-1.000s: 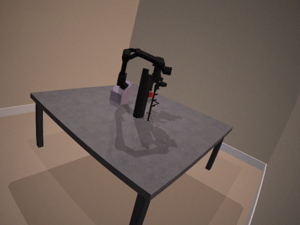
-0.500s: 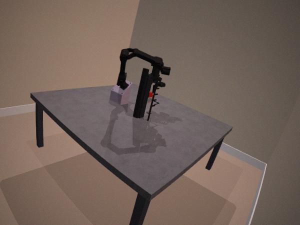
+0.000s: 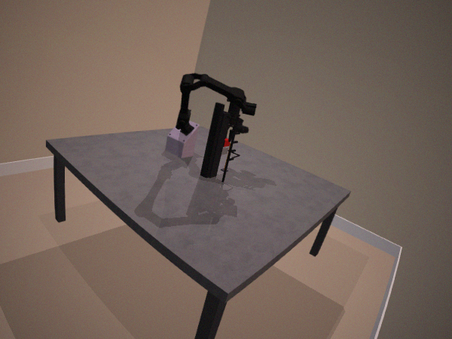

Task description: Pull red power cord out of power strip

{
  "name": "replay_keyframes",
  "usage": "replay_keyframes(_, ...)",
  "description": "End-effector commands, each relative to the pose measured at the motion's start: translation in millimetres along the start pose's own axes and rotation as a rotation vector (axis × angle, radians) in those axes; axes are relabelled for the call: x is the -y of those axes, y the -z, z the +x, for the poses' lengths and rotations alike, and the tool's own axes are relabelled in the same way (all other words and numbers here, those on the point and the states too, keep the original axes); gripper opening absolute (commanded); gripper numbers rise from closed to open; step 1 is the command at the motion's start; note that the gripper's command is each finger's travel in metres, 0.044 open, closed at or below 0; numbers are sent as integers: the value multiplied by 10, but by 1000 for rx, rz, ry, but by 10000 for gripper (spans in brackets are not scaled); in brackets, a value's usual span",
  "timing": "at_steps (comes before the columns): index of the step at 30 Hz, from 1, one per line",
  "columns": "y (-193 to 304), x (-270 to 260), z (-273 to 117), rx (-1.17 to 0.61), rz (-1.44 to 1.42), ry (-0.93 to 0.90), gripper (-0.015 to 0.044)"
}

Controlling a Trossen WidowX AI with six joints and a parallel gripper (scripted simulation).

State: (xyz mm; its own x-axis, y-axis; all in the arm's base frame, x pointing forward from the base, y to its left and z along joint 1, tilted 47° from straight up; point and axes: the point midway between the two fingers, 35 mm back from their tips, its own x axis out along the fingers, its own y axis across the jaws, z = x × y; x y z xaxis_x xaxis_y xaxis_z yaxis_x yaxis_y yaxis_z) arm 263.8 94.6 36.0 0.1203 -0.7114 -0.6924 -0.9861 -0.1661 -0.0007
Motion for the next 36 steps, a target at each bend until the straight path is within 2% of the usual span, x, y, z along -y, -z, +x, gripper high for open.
replay_keyframes(1,-1,0,-3,0,0,0,55)
replay_keyframes(10,-4,0,-3,0,0,0,0)
replay_keyframes(36,-395,19,-37,2,-3,1,0)
